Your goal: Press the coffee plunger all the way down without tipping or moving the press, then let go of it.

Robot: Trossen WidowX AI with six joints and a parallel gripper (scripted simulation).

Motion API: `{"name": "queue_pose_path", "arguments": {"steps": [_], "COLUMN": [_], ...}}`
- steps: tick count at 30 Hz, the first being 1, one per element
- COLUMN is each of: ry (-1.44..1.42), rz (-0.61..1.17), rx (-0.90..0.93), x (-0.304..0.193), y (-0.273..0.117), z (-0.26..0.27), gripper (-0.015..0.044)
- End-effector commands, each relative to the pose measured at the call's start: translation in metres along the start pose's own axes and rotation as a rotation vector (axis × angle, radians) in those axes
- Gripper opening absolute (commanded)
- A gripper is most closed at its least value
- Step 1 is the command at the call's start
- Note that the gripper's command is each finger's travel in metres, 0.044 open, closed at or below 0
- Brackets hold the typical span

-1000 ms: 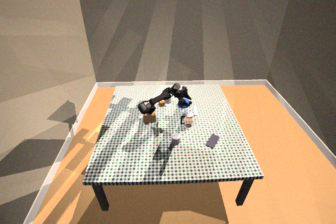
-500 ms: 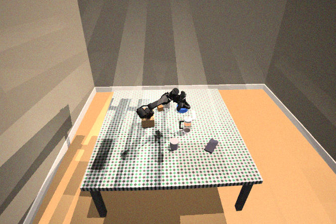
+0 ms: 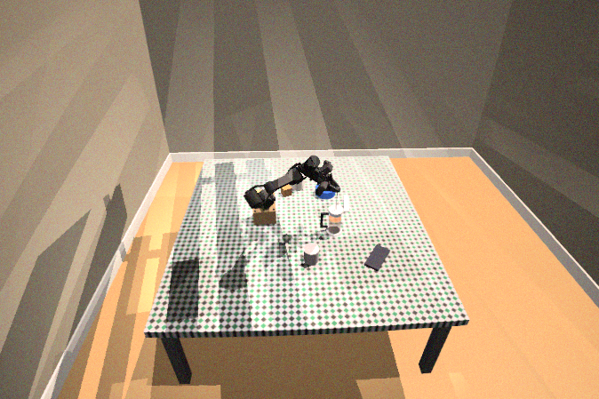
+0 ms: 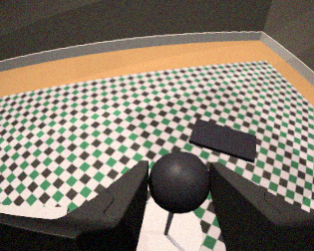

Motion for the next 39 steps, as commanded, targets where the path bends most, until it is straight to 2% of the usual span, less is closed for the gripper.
{"name": "queue_pose_path", "arguments": {"steps": [1, 39], "ry": [-0.004, -0.003], "rz": [0.008, 0.008], "rx": [0.005, 0.006], "x": [-0.008, -0.057], "y": [0.006, 0.044], "z": [0.004, 0.017], "gripper": [0.0124, 0.0124]}}
Point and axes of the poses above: the point midway between the two fingers, 35 mm back from their tips, its own y axis out along the fingers, its own z axis across the jaws, x = y × z, the point moved 7 cm from there along -y, back along the fingers, and after that the axes turned 12 degrees about -y, right-handed, at the moved point
